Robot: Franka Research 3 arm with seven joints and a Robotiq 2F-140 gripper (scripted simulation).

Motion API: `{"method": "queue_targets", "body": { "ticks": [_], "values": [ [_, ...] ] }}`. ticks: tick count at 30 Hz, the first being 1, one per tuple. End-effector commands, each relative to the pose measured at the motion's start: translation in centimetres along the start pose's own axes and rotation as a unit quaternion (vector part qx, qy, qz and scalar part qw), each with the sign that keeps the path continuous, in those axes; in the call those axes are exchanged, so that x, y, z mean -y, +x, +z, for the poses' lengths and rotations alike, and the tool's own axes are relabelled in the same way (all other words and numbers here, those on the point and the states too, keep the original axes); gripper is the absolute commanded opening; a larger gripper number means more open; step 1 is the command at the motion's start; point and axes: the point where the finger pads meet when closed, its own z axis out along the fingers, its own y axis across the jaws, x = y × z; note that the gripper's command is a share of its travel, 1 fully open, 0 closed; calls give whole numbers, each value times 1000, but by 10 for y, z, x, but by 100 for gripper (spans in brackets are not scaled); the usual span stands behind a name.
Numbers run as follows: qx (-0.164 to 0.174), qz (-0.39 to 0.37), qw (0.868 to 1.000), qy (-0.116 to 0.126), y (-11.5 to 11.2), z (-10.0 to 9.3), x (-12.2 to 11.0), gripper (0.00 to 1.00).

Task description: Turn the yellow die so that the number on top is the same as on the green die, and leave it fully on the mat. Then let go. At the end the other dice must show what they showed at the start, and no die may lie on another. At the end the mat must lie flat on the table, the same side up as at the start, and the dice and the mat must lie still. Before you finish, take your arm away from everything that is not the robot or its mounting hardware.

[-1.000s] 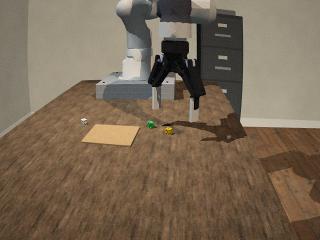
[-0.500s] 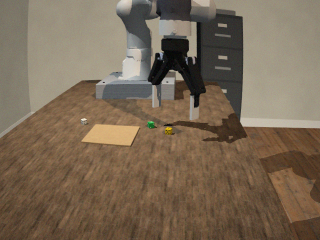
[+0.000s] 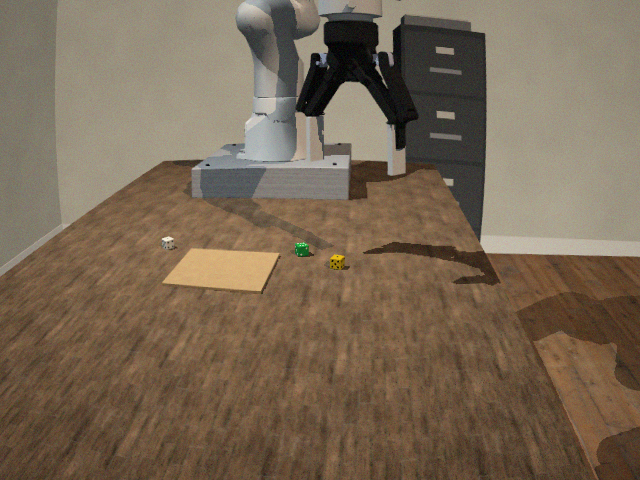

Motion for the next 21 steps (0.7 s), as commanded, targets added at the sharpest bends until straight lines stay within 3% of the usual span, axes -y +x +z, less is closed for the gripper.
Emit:
{"method": "queue_targets", "body": {
  "ticks": [1,13,17,21],
  "values": [
    [-2,27,999,18,4,-8,10,100],
    [-2,25,1000,18,3,-10,10,100],
    [-4,-80,997,18,-6,-4,10,100],
    [-5,-100,995,18,-8,-2,10,100]
  ]
}}
